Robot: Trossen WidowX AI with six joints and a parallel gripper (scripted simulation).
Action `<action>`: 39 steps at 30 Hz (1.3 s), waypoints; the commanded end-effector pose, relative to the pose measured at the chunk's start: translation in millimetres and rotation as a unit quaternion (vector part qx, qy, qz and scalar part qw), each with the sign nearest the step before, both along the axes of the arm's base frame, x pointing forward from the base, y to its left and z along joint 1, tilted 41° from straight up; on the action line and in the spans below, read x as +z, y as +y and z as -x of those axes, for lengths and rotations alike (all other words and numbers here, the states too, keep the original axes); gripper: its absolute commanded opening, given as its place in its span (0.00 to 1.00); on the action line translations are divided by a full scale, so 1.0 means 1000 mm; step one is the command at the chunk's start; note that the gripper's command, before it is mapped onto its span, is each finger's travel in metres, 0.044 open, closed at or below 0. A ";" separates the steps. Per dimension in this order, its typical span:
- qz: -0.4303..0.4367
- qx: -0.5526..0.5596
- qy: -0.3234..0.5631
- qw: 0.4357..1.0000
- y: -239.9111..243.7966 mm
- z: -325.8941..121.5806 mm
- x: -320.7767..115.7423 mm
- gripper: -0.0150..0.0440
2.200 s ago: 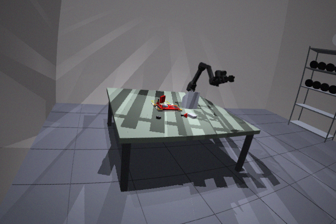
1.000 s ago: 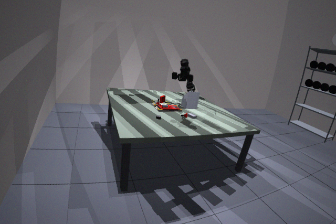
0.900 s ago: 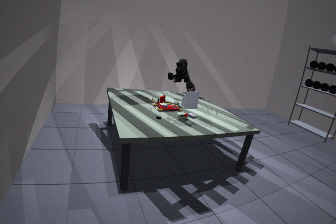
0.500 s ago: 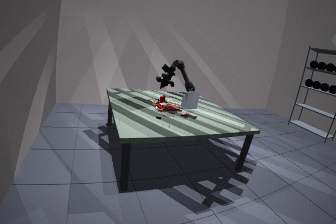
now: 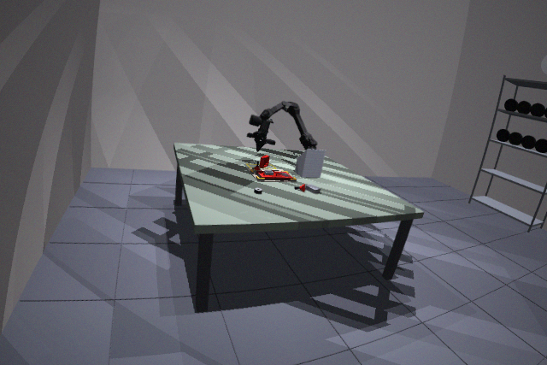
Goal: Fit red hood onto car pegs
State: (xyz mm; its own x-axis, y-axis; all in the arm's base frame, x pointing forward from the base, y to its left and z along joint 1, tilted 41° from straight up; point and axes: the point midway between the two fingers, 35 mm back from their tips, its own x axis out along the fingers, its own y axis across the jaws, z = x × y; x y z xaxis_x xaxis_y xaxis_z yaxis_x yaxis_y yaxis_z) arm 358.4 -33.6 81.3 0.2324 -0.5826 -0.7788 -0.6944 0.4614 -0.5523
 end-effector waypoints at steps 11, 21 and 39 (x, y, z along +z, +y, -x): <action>0.041 -0.039 0.073 0.996 -0.063 0.035 0.022 0.25; 0.042 -0.039 0.072 0.996 -0.088 0.033 -0.005 0.25; 0.041 -0.039 0.073 0.996 -0.082 0.039 -0.010 0.25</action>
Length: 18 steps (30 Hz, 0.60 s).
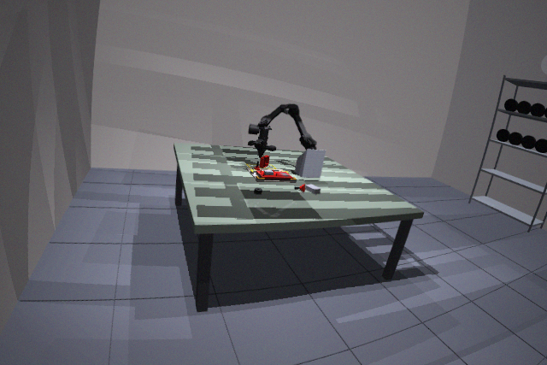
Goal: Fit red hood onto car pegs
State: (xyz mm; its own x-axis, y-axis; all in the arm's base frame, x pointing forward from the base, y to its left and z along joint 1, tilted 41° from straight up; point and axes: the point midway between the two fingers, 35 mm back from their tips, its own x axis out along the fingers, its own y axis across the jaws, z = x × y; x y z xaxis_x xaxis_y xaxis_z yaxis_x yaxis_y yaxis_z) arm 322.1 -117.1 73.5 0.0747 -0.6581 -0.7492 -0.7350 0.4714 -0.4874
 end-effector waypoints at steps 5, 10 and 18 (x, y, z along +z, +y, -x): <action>0.000 -0.002 0.000 1.000 0.003 0.005 -0.004 0.25; 0.000 -0.002 0.001 1.000 0.005 0.007 -0.006 0.25; -0.001 -0.002 0.001 1.000 0.008 0.011 -0.008 0.25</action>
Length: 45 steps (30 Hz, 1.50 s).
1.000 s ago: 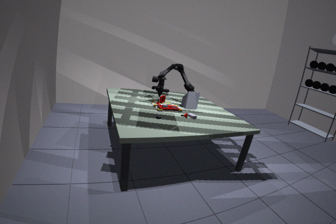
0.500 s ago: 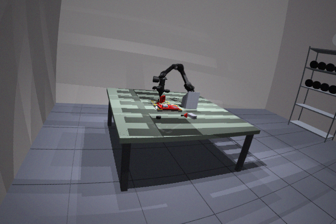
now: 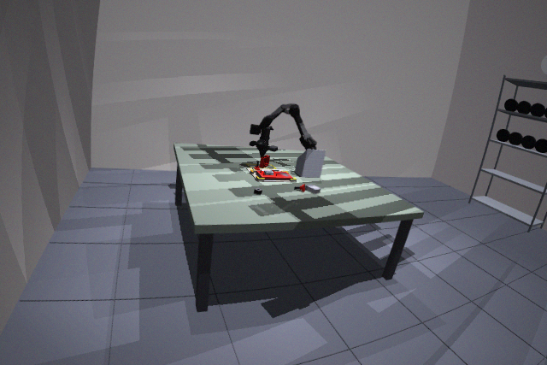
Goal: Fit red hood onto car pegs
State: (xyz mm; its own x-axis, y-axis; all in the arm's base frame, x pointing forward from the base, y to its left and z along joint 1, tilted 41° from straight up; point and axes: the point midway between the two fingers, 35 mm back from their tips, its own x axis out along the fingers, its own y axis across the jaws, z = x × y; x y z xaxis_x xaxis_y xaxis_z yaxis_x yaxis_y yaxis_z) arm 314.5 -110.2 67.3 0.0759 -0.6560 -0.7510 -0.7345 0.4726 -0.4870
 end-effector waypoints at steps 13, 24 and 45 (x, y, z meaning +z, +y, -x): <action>0.000 -0.002 0.002 1.000 0.005 0.010 -0.007 0.25; 0.000 -0.002 0.002 1.000 0.009 0.015 -0.011 0.25; 0.000 -0.002 0.002 1.000 0.017 0.025 -0.016 0.25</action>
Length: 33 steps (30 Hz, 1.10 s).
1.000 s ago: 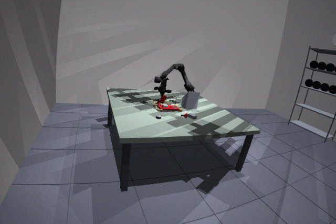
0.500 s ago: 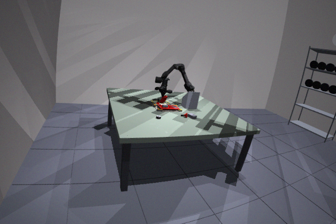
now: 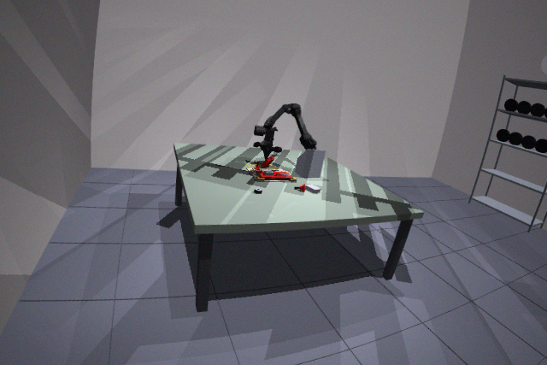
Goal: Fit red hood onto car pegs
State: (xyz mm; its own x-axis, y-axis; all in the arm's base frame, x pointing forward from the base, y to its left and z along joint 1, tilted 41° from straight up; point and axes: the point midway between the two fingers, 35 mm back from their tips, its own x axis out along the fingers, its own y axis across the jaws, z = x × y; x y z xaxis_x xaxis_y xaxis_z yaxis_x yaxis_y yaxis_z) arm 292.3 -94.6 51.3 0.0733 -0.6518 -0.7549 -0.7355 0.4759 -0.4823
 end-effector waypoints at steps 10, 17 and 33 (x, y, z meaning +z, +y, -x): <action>0.002 -0.002 0.001 1.000 0.053 0.005 0.060 0.25; -0.001 0.004 0.000 1.000 0.052 0.003 0.055 0.25; -0.001 0.004 0.000 1.000 0.051 0.003 0.054 0.30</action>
State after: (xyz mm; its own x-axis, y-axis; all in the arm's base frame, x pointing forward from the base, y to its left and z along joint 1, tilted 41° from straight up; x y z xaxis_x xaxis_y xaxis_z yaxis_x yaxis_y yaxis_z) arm 289.8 -42.9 106.6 0.0805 -0.6499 -0.7558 -0.7351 0.4733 -0.4853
